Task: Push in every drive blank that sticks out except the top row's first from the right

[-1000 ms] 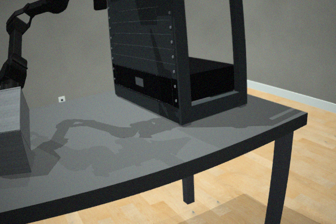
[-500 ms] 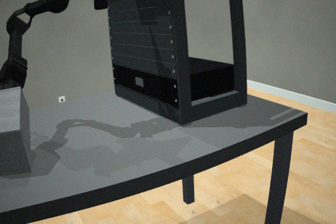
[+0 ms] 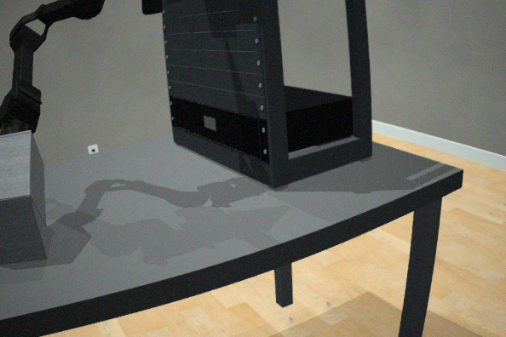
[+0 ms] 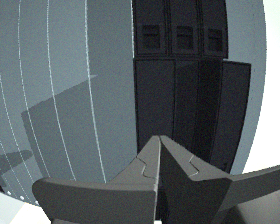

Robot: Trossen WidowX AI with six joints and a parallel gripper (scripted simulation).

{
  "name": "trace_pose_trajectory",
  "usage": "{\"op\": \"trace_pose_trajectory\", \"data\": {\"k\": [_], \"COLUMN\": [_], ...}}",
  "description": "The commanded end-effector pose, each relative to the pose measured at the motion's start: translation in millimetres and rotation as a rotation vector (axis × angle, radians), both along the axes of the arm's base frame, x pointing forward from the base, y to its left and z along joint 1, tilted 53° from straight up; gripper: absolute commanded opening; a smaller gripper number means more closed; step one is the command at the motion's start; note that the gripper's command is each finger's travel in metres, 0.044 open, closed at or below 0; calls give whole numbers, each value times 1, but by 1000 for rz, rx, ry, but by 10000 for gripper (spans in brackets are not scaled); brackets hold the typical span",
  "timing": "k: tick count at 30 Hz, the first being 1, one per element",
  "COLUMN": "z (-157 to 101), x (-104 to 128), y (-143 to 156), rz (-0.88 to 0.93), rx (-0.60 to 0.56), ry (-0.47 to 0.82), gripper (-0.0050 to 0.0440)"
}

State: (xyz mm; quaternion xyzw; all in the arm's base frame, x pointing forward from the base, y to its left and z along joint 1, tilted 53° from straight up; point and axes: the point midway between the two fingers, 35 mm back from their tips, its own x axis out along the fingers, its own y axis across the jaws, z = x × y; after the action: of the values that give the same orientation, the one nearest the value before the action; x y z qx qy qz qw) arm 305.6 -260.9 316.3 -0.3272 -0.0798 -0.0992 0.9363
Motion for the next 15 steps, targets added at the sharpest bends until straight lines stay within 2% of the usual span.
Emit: {"op": "trace_pose_trajectory", "data": {"k": [1,15], "z": [4,5], "x": [3,10], "y": [-2,-3], "rz": [-7,-7], "rx": [-11,-11], "ry": [-5,-5], "gripper": [0,0]}}
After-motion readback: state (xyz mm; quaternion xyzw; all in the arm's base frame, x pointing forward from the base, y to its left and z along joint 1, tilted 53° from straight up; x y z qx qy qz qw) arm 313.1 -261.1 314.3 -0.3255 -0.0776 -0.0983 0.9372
